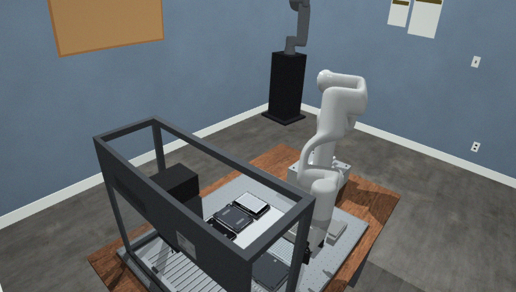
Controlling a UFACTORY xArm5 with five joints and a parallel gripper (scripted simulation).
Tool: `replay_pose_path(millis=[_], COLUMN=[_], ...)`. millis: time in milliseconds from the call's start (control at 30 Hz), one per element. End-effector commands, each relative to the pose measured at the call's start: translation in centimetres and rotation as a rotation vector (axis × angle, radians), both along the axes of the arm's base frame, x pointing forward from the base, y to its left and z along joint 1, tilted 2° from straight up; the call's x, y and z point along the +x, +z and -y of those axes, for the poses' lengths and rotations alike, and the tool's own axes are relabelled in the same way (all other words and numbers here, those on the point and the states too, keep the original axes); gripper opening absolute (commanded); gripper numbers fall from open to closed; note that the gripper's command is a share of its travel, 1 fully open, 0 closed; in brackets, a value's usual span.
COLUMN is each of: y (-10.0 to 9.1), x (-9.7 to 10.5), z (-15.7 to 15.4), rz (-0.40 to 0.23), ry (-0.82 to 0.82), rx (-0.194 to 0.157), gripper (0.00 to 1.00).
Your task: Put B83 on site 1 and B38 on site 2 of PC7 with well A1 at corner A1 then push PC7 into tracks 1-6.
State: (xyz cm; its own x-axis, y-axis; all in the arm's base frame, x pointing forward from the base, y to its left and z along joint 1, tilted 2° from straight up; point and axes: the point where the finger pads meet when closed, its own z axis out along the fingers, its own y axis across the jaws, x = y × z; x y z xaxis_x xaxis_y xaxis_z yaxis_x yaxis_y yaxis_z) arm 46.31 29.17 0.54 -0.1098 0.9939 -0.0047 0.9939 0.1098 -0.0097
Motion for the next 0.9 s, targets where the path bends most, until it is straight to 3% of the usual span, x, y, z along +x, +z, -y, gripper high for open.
replay_pose_path(millis=[0,700,867], y=[0.9,4.0,4.0], x=[0.1,0.1,0.1], z=[-0.1,-0.2,-0.2], rz=[0.017,0.017,0.017], ry=[0.0,0.0,0.0], rx=[-0.019,-0.019,-0.019], gripper=[1.0,1.0,1.0])
